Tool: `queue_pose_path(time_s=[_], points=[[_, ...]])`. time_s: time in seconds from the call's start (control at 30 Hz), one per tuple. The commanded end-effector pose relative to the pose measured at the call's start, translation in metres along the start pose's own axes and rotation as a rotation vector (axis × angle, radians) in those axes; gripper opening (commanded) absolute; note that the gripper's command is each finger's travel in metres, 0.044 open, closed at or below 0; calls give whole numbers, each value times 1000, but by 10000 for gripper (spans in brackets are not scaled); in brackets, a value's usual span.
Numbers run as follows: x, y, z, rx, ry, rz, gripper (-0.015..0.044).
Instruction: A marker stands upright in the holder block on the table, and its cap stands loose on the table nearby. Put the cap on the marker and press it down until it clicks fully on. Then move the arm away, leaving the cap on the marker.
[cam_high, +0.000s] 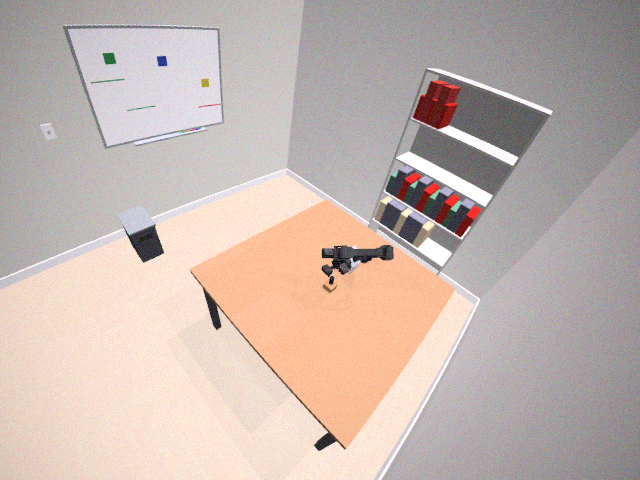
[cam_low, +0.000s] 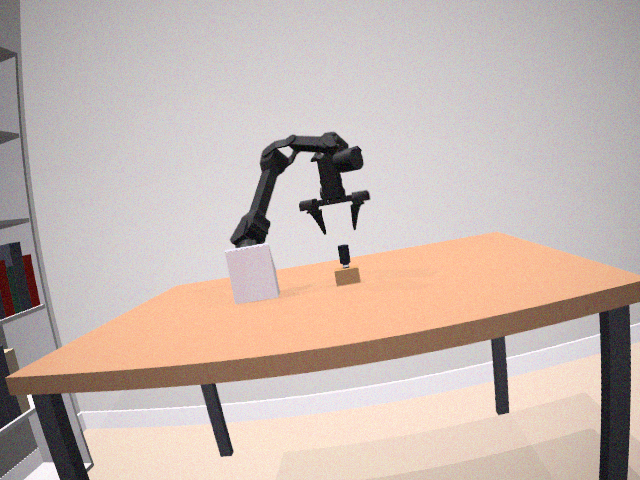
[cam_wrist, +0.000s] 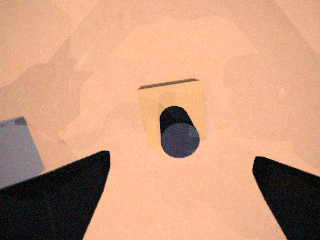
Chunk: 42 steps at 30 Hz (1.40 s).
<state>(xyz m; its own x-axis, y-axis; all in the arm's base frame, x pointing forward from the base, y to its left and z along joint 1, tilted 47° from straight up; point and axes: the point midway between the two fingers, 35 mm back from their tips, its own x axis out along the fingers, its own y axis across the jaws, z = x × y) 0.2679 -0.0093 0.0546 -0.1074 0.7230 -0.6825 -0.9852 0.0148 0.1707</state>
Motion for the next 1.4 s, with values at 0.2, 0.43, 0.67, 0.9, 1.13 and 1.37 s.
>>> queue_pose_path(time_s=[0.2, 0.43, 0.67, 0.9, 1.13, 1.37], points=[[2, -2, -2, 843, 1, -2, 151], [6, -2, -3, 1376, -1, -2, 0], [6, -2, -3, 1376, -1, -2, 0], [6, -2, -3, 1376, -1, -2, 0], [9, -2, -3, 1376, -1, -2, 0], [19, -2, -3, 1376, -1, -2, 0]])
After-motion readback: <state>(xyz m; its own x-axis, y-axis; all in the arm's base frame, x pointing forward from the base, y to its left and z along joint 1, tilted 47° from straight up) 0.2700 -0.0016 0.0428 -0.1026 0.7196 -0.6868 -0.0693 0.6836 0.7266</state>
